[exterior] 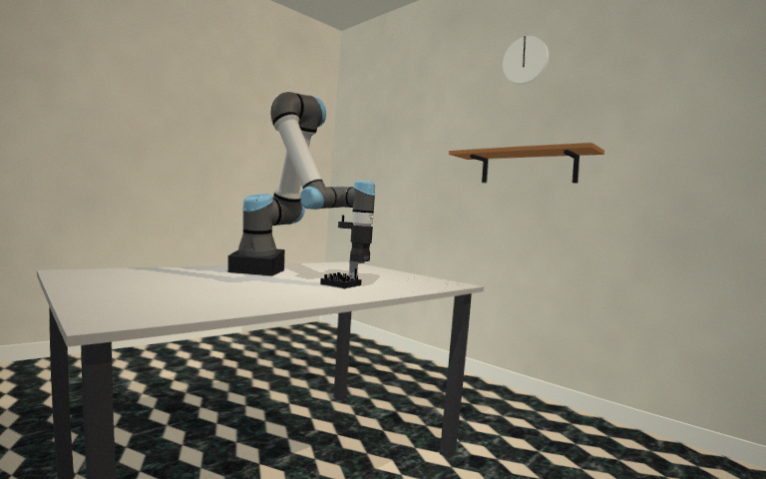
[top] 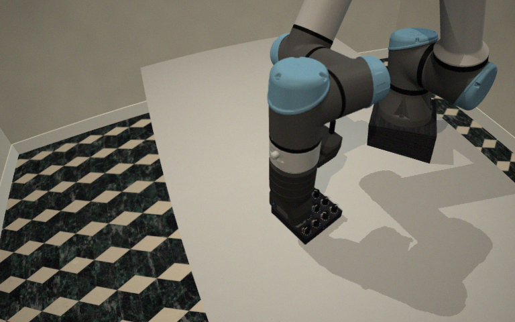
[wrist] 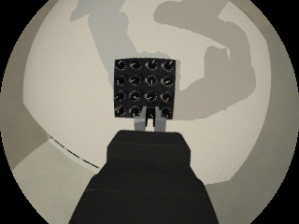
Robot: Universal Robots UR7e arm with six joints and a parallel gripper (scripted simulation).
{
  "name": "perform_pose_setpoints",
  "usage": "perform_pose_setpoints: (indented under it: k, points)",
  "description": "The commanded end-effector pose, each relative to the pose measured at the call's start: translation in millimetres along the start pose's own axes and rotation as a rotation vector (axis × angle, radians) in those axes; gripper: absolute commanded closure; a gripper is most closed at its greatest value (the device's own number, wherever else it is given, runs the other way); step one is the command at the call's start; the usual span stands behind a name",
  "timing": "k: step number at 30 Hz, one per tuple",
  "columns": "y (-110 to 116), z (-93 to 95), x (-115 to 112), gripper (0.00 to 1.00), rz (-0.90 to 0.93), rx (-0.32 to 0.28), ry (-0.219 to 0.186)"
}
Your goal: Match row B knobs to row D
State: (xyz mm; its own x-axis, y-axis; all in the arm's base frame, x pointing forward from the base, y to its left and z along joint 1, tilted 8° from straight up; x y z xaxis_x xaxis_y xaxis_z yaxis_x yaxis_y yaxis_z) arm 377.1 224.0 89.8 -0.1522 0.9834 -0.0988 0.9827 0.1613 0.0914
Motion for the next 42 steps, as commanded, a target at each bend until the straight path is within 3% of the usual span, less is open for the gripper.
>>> perform_pose_setpoints:
  k: [1, 24, 42]
  points:
    - [0.3, -0.4, 0.0, 0.70, -0.029, -0.001, 0.000]
    - [0.3, -0.4, 0.0, 0.70, -0.272, -0.002, 0.000]
    - [0.3, -0.4, 0.0, 0.70, -0.599, -0.002, 0.000]
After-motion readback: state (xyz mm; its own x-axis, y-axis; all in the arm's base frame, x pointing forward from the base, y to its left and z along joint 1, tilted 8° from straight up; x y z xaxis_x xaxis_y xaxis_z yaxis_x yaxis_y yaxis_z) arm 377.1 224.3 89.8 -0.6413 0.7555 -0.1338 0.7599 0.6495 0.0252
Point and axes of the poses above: the point where the finger pads meet when closed, its own z axis out along the fingers, its own x axis across the jaws, y = z × x, the point moved 10 cm from there along -z, back along the fingers, and after that the axes turned 15 degrees about z, right-handed, at the moved point
